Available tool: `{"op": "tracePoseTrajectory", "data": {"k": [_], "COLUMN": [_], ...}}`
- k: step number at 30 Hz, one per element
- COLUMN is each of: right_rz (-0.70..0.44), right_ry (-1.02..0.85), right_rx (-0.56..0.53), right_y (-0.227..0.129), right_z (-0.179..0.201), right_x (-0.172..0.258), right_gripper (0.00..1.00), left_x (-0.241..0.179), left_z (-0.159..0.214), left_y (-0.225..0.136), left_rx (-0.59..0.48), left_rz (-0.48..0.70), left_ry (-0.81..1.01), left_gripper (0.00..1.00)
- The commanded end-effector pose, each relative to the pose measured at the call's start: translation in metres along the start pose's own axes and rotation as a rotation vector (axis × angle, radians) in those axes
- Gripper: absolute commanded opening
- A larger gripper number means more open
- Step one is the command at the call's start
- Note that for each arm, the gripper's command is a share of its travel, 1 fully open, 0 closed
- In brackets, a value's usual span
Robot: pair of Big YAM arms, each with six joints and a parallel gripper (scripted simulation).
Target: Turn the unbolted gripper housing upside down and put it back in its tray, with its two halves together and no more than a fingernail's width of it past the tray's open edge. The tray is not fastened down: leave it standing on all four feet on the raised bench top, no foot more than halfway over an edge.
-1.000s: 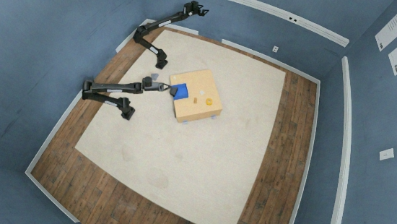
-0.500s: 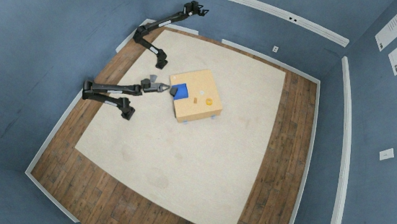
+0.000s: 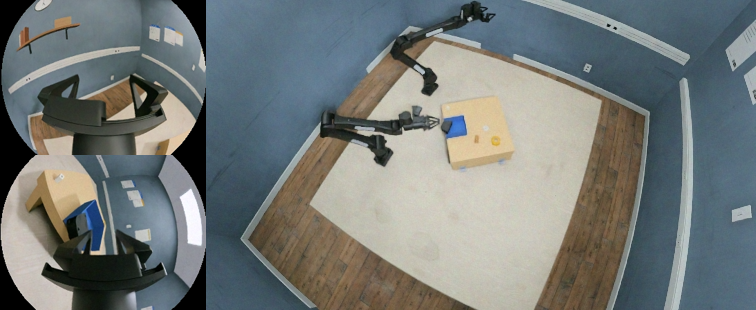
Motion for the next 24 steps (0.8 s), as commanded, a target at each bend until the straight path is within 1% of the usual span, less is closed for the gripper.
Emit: {"op": "tracePoseTrajectory", "data": {"k": [1,2,5,16,18,19,20,21,22,23,24], "right_rz": [0.075,0.099,0.102,0.165,0.165,0.187,0.178,0.133,0.123,0.162,0.163], "right_ry": [-0.099,-0.105,-0.156,-0.328,-0.328,-0.335,-0.337,-0.227,-0.190,-0.242,-0.243], "right_rx": [0.005,0.000,-0.002,0.028,0.028,0.024,0.019,0.007,0.003,0.008,0.009], "right_y": [0.000,0.003,-0.003,-0.015,-0.015,-0.012,-0.015,-0.009,-0.008,-0.011,-0.011], "right_z": [-0.001,-0.003,-0.004,-0.001,-0.001,-0.002,-0.003,-0.002,-0.002,-0.003,-0.003], "right_x": [-0.004,-0.012,-0.002,0.008,0.008,0.000,0.007,0.023,0.031,0.021,0.022], "right_gripper": [0.45,0.45,0.45,0.45,0.45,0.45,0.45,0.45,0.45,0.45,0.45], "left_x": [-0.003,-0.003,-0.003,-0.003,-0.003,-0.003,-0.003,-0.003,-0.003,-0.003,-0.003], "left_z": [-0.014,-0.014,-0.014,-0.014,-0.014,-0.014,-0.014,-0.014,-0.014,-0.014,-0.014], "left_y": [0.001,0.001,0.001,0.001,0.001,0.001,0.001,0.001,0.001,0.001,0.001], "left_rx": [-0.035,-0.035,-0.035,-0.035,-0.035,-0.035,-0.035,-0.035,-0.035,-0.034,-0.034], "left_rz": [0.009,0.009,0.009,0.009,0.009,0.009,0.009,0.009,0.009,0.009,0.009], "left_ry": [-0.017,-0.017,-0.017,-0.017,-0.017,-0.017,-0.017,-0.017,-0.017,-0.017,-0.017], "left_gripper": [1.00,1.00,1.00,1.00,1.00,1.00,1.00,1.00,1.00,1.00,1.00]}}
Point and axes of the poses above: on each arm, the point where the finger pads meet when closed, its own y axis out along the fingers, its own x axis across the jaws, z = x × y, the point moved 10 cm from there along -y, back along the fingers, and after that the axes turned 15 degrees about -y, right-handed, at the moved point
